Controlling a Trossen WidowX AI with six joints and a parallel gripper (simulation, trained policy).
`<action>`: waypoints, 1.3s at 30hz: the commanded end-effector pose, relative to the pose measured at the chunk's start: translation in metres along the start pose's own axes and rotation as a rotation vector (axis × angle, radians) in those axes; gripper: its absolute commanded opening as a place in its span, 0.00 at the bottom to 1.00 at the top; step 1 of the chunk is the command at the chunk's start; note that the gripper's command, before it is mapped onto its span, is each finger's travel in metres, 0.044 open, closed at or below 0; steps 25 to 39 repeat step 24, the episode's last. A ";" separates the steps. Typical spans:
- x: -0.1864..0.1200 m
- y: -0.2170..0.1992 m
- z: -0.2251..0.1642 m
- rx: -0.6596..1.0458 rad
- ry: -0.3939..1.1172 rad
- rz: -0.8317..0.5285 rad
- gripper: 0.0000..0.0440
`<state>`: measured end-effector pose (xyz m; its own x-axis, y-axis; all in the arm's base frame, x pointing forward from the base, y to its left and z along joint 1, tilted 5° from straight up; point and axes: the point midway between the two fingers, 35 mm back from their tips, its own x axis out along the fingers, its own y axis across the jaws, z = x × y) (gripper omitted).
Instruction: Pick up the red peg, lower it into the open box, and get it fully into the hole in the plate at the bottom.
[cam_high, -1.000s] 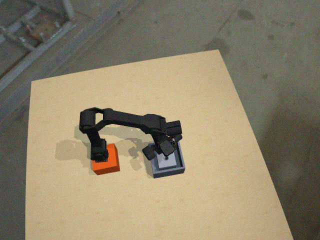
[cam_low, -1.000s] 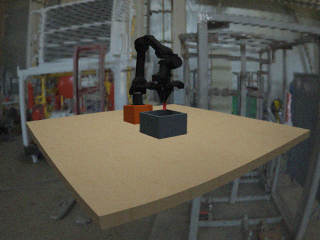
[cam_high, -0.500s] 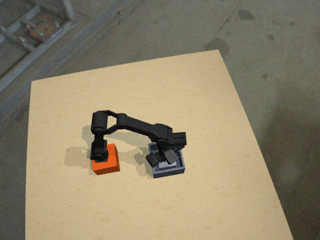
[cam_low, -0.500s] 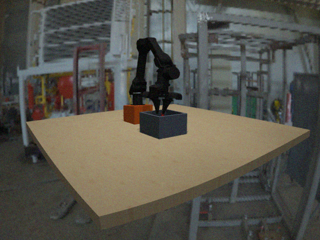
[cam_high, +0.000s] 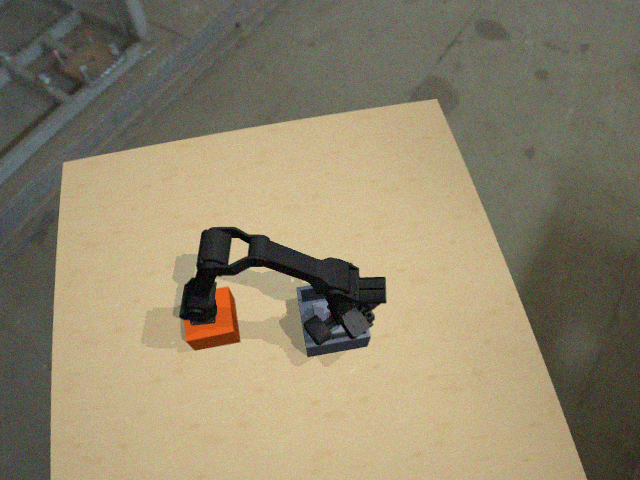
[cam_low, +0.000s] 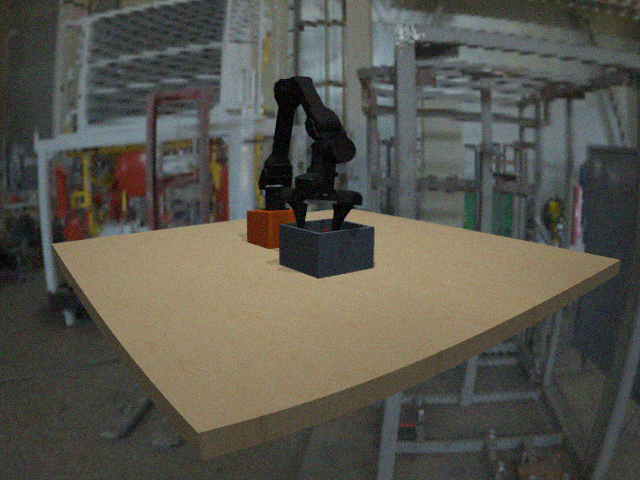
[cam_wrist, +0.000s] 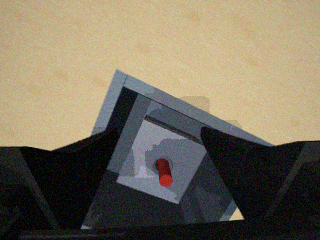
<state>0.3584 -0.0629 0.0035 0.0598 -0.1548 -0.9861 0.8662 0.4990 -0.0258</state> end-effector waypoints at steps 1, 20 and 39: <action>-0.002 0.016 0.025 0.026 -0.070 0.061 1.00; -0.009 0.020 0.062 0.065 -0.157 0.111 1.00; -0.009 0.020 0.062 0.065 -0.158 0.111 1.00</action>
